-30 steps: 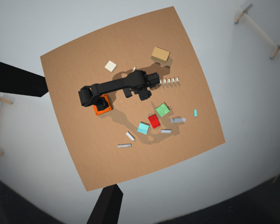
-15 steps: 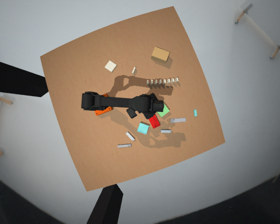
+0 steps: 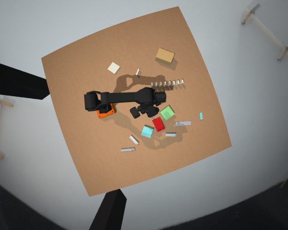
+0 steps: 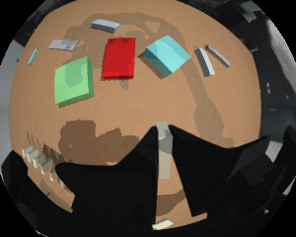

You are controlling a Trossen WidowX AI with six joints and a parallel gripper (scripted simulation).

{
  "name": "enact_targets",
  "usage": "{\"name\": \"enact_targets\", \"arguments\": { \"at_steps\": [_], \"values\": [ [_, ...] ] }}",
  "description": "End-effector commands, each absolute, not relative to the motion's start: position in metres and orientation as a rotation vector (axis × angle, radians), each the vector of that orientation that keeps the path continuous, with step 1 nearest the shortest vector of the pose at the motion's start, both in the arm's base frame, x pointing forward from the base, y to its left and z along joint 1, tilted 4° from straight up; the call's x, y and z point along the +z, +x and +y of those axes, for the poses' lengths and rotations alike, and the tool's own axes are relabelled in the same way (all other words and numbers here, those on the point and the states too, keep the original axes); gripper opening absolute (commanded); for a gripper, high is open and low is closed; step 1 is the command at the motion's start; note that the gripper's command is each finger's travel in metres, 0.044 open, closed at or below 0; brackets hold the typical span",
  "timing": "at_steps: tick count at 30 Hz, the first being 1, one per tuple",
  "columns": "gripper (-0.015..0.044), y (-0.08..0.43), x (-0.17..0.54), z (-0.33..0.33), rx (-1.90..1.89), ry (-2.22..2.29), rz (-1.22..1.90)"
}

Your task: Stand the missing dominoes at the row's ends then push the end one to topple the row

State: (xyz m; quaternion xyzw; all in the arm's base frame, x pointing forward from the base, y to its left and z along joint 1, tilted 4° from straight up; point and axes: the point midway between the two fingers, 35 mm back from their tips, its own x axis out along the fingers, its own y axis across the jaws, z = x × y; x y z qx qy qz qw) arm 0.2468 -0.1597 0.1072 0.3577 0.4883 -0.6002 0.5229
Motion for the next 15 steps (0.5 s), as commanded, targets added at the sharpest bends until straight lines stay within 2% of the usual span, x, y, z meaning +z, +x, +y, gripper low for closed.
{"name": "enact_targets", "arguments": {
  "at_steps": [1, 15],
  "values": [
    [0.0030, 0.2452, 0.0992, -0.1592, -1.507, 0.760, 1.105],
    [0.0030, 0.2439, 0.0898, -0.1554, -1.641, 0.417, 0.756]
  ]
}}
